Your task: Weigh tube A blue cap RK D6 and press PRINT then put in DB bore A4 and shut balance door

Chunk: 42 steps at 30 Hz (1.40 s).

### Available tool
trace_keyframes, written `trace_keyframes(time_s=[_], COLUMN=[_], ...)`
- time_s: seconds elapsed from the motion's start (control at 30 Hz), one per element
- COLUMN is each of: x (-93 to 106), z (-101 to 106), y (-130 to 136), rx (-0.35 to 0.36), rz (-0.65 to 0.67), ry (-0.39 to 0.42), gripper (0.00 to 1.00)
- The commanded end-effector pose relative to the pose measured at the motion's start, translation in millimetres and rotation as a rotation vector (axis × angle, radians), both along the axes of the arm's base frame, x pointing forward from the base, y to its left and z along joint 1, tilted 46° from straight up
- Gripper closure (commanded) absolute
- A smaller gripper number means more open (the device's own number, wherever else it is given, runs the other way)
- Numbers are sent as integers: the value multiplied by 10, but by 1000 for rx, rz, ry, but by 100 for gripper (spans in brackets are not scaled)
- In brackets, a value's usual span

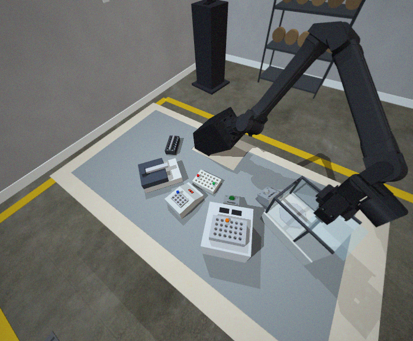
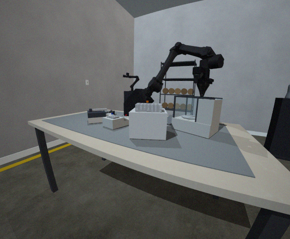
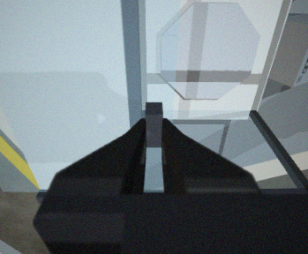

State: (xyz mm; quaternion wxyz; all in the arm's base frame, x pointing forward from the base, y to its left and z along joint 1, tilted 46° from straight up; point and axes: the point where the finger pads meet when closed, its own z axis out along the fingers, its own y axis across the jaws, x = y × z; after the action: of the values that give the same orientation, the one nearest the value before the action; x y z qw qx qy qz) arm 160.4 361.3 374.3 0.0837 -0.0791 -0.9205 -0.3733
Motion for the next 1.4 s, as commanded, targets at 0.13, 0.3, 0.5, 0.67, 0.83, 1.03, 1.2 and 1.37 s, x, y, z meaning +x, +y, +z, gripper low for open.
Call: trace_keyframes(time_s=[0.13, 0.3, 0.5, 0.67, 0.83, 1.03, 1.2, 1.37], x=[9, 9, 9, -8, 21, 3, -3, -13], z=[223, 223, 223, 108, 73, 32, 2, -34], y=[49, 49, 49, -28, -79, -119, -147, -180], rx=[51, 51, 51, 39, 39, 33, 36, 36], rz=[-6, -6, -6, -13, -19, -11, -8, -8], ry=[-24, -24, -24, -14, -19, -21, -26, -26], gripper=[94, 94, 94, 94, 94, 94, 94, 94])
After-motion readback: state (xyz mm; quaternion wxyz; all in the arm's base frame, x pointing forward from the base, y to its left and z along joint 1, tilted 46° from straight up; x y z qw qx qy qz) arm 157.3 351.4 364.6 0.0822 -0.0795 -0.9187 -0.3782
